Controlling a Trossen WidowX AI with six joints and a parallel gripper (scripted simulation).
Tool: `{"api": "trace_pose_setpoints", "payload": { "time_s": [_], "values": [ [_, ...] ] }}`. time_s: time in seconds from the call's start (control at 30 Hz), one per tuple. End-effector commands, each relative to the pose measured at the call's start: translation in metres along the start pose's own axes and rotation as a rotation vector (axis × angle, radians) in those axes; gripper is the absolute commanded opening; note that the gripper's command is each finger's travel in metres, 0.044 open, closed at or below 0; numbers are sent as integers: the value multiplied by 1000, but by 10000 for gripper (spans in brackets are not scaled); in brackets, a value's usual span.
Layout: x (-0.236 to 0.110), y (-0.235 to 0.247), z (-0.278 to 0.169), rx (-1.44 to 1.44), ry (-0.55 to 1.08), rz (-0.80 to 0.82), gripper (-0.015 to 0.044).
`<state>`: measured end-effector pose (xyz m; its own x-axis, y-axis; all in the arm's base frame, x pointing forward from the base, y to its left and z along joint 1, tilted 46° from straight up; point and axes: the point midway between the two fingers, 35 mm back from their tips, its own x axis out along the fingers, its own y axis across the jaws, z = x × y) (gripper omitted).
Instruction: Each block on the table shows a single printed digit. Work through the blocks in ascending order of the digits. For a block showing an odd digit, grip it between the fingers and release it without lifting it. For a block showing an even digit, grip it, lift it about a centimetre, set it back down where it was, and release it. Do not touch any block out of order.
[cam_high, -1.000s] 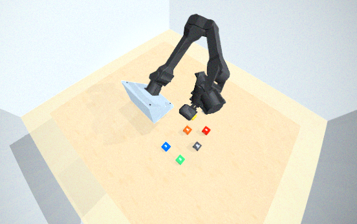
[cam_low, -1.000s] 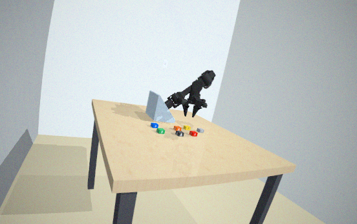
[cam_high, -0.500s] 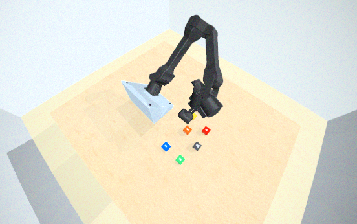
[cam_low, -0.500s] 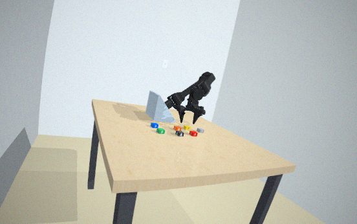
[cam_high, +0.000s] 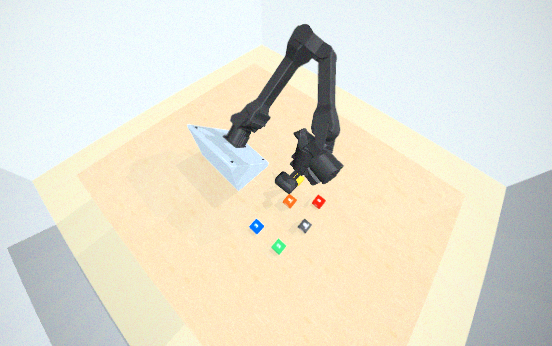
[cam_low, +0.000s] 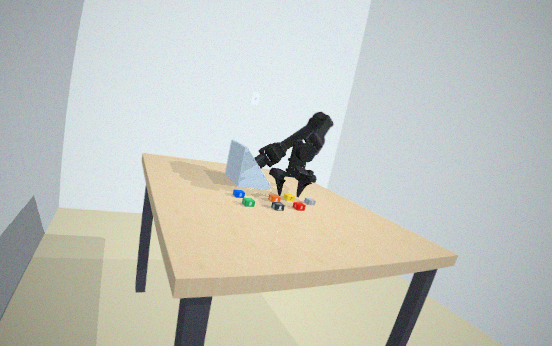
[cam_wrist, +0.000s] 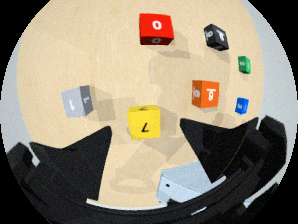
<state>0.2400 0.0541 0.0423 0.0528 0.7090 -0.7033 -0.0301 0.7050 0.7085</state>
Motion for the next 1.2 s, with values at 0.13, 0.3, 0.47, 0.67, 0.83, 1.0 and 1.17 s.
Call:
{"api": "trace_pose_setpoints", "payload": {
  "time_s": [0.13, 0.3, 0.47, 0.67, 0.83, 1.0, 1.17],
  "values": [
    [4, 0, -1, 8, 0, 6, 269],
    [4, 0, -1, 8, 0, 6, 138],
    [4, 0, -1, 8, 0, 6, 120],
    [4, 0, -1, 8, 0, 6, 120],
    [4, 0, -1, 8, 0, 6, 120],
    [4, 0, -1, 8, 0, 6, 120],
    [4, 0, -1, 8, 0, 6, 120]
  ]
}}
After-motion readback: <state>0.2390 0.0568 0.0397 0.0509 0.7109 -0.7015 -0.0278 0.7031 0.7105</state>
